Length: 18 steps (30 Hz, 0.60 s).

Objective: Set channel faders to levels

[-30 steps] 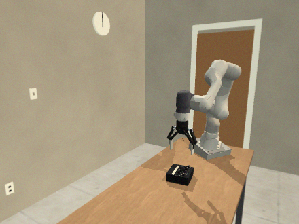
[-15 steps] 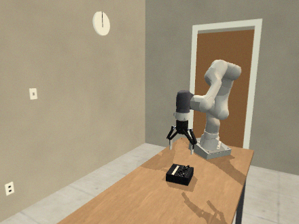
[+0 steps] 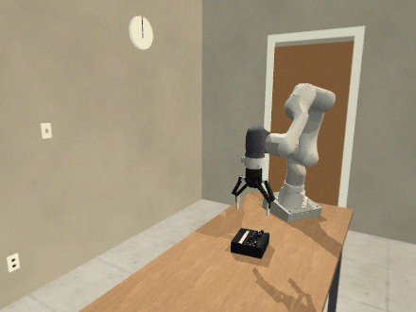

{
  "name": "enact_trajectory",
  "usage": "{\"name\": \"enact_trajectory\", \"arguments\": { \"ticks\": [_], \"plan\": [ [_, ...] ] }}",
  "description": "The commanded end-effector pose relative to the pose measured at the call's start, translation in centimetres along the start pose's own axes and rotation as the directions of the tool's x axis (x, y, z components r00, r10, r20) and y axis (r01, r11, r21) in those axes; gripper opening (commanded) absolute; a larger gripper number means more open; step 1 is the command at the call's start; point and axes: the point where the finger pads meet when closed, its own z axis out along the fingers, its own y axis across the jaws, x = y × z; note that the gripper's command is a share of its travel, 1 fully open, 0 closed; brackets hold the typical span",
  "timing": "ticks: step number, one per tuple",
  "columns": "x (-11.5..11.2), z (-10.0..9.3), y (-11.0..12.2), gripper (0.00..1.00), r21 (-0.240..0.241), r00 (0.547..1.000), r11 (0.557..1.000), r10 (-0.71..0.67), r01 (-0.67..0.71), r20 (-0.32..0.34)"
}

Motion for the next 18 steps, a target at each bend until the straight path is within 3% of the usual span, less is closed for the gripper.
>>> {"name": "enact_trajectory", "arguments": {
  "ticks": [1,9,11,12,18],
  "plan": [
    [-0.3,0.9,0.7,1.00,0.004,0.961,0.961,-0.275,0.275,0.008],
    [-1.3,4.4,3.7,1.00,0.006,0.849,0.849,-0.527,0.528,-0.030],
    [-1.3,4.4,3.7,1.00,0.006,0.849,0.849,-0.527,0.528,-0.030],
    [-1.3,4.7,3.9,1.00,0.001,0.794,0.795,-0.607,0.607,-0.041],
    [-1.4,5.2,4.4,1.00,0.007,0.659,0.659,-0.750,0.752,-0.059]
  ]
}}
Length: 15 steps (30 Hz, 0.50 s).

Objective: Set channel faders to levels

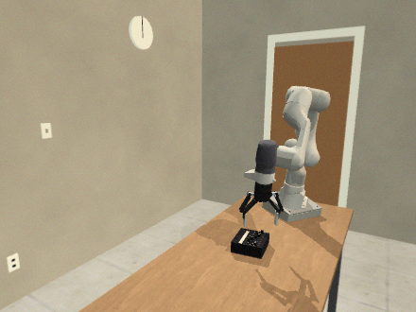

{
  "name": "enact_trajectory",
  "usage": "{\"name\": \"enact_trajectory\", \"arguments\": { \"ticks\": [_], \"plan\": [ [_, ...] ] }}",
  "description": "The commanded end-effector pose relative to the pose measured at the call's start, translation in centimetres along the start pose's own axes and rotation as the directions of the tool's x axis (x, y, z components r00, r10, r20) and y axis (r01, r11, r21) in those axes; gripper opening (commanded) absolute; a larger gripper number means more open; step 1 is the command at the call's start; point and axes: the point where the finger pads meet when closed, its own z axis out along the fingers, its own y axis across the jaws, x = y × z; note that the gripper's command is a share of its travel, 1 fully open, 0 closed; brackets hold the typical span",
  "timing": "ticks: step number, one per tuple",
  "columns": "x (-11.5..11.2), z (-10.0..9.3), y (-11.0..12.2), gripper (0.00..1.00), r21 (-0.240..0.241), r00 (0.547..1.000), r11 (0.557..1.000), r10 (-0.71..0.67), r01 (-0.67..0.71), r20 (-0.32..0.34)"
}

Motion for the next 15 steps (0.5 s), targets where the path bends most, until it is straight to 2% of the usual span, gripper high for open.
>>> {"name": "enact_trajectory", "arguments": {
  "ticks": [1,8,10,11,15],
  "plan": [
    [-0.40,-0.08,-0.32,1.00,0.021,0.961,0.961,-0.275,0.274,0.015],
    [-0.40,-0.08,-0.32,1.00,0.047,0.885,0.884,-0.465,0.465,-0.002],
    [-0.40,-0.08,-0.32,1.00,0.047,0.885,0.884,-0.465,0.465,-0.002],
    [-0.40,-0.08,-0.32,1.00,0.054,0.848,0.847,-0.529,0.529,-0.007],
    [-0.40,-0.08,-0.32,1.00,0.062,0.789,0.787,-0.614,0.613,-0.012]
  ]
}}
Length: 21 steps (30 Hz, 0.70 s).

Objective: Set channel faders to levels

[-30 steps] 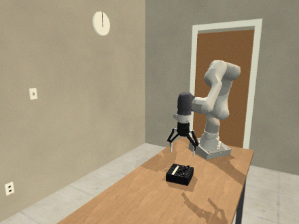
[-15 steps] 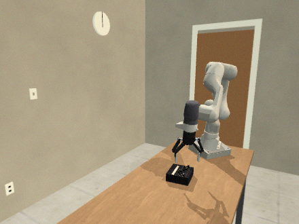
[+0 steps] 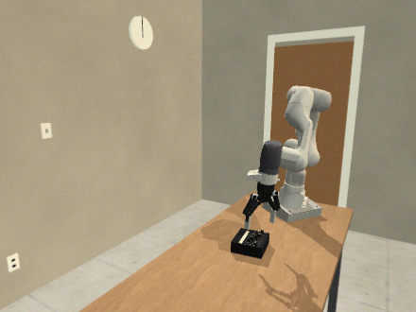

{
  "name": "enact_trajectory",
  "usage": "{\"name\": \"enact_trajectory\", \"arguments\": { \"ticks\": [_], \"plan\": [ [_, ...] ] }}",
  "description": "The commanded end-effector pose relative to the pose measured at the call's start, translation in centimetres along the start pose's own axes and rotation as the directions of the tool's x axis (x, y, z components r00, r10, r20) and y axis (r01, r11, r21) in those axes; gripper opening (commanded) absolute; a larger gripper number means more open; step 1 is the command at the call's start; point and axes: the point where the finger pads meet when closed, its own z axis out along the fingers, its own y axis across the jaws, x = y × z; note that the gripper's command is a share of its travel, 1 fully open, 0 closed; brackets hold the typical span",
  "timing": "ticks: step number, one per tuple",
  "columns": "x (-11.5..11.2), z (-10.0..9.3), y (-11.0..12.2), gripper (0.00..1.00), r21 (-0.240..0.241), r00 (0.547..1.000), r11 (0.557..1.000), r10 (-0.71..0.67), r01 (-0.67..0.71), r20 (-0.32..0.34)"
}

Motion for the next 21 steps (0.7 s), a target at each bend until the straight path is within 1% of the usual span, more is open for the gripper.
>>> {"name": "enact_trajectory", "arguments": {
  "ticks": [1,5,10,12,13,19,21],
  "plan": [
    [-0.22,-0.08,-0.21,1.00,0.025,0.961,0.962,-0.272,0.271,0.041],
    [-0.22,-0.08,-0.21,1.00,0.037,0.929,0.930,-0.367,0.366,0.045],
    [-0.22,-0.08,-0.21,1.00,0.052,0.878,0.880,-0.475,0.473,0.054],
    [-0.22,-0.08,-0.21,1.00,0.052,0.878,0.880,-0.475,0.473,0.054],
    [-0.22,-0.08,-0.21,1.00,0.060,0.847,0.849,-0.527,0.524,0.062],
    [-0.22,-0.08,-0.21,1.00,0.079,0.777,0.782,-0.624,0.619,0.084],
    [-0.22,-0.08,-0.21,1.00,0.080,0.774,0.778,-0.628,0.623,0.085]
  ]
}}
